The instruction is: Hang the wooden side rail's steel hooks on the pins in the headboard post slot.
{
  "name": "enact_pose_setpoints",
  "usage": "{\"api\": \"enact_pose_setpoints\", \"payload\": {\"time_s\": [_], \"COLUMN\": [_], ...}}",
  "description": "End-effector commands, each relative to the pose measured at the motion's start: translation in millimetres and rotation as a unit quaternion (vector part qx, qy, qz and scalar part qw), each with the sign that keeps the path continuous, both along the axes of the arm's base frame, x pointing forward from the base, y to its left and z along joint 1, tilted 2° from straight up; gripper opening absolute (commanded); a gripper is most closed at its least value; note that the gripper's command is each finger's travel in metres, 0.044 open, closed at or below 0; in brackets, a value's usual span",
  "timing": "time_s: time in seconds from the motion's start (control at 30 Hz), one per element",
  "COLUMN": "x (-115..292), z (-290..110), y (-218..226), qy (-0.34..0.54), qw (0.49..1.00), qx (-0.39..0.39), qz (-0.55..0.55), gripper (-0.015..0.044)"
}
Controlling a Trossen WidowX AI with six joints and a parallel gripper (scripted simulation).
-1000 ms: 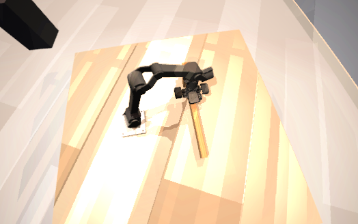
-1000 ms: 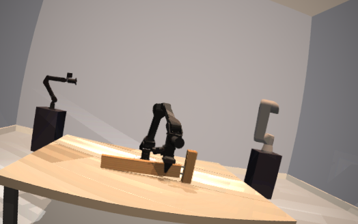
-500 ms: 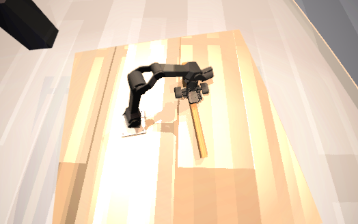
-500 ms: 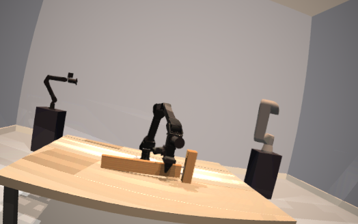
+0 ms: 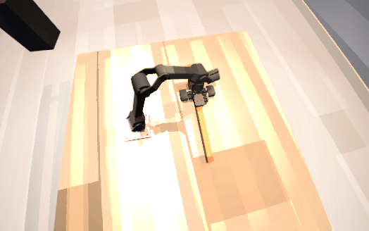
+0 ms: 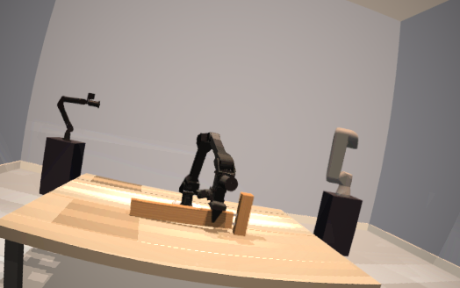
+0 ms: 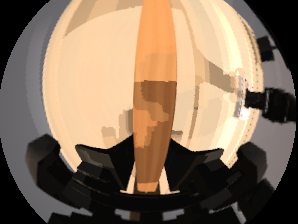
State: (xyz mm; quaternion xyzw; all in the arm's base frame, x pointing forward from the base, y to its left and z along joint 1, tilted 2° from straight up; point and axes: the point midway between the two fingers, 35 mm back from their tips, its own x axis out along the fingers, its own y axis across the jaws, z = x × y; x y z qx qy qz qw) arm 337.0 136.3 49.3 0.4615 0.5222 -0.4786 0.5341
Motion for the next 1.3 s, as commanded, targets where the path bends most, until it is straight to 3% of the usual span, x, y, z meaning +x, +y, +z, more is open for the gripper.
{"api": "enact_pose_setpoints", "payload": {"time_s": [0.0,1.27], "x": [-0.2,2.0], "z": [1.5,3.9], "y": [2.2,5.8], "qy": [-0.002,-0.002], "qw": [1.000,1.000], "qx": [0.003,0.003], "qz": [-0.002,-0.002], "gripper": [0.0000,0.0000]}}
